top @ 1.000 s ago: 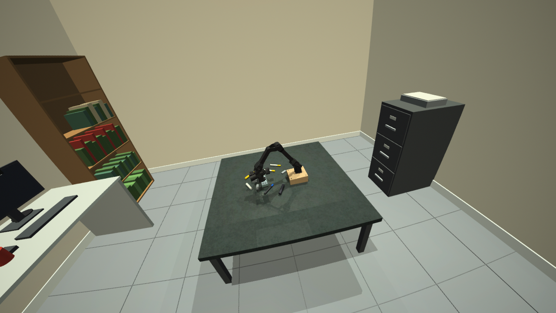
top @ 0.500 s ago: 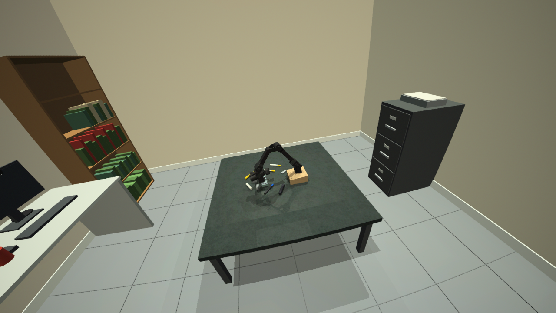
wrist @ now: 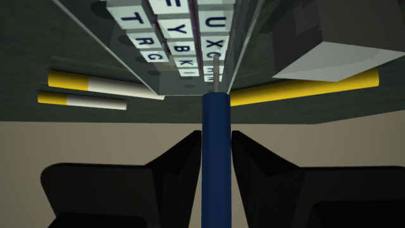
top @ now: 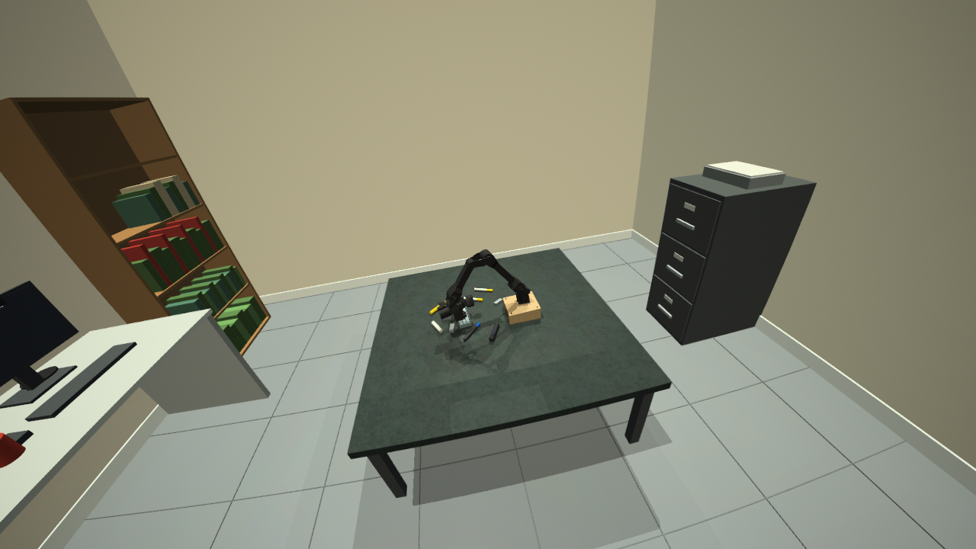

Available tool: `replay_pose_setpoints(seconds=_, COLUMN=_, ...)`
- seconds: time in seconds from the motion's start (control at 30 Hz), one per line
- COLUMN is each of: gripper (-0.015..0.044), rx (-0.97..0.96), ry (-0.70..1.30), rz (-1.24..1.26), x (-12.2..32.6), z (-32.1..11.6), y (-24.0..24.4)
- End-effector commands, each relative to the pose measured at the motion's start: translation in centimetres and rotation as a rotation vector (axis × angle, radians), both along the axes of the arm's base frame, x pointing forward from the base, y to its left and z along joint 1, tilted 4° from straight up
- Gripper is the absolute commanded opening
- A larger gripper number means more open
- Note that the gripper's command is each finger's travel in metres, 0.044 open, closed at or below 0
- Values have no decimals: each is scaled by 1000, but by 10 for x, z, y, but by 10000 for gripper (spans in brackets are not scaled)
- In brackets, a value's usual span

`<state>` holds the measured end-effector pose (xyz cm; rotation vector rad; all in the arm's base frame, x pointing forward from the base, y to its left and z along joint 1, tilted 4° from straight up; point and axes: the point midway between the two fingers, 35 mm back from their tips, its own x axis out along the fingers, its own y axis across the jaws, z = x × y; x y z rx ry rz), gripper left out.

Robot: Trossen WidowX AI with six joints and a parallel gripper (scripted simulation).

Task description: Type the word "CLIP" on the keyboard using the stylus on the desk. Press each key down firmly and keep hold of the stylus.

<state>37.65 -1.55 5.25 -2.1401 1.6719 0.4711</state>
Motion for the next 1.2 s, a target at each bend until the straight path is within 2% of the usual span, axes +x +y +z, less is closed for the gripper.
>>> replay_pose_setpoints(seconds=0.0, gripper=81, rx=-7, ry=5, rz=2, x=-1, z=1, y=-1)
replay_pose_setpoints(seconds=0.3, gripper=81, rx=-7, ry=5, rz=2, x=-4, z=36, y=-1)
replay_pose_setpoints(seconds=1.17, gripper=81, rx=-7, ry=5, rz=2, x=-4, z=36, y=-1)
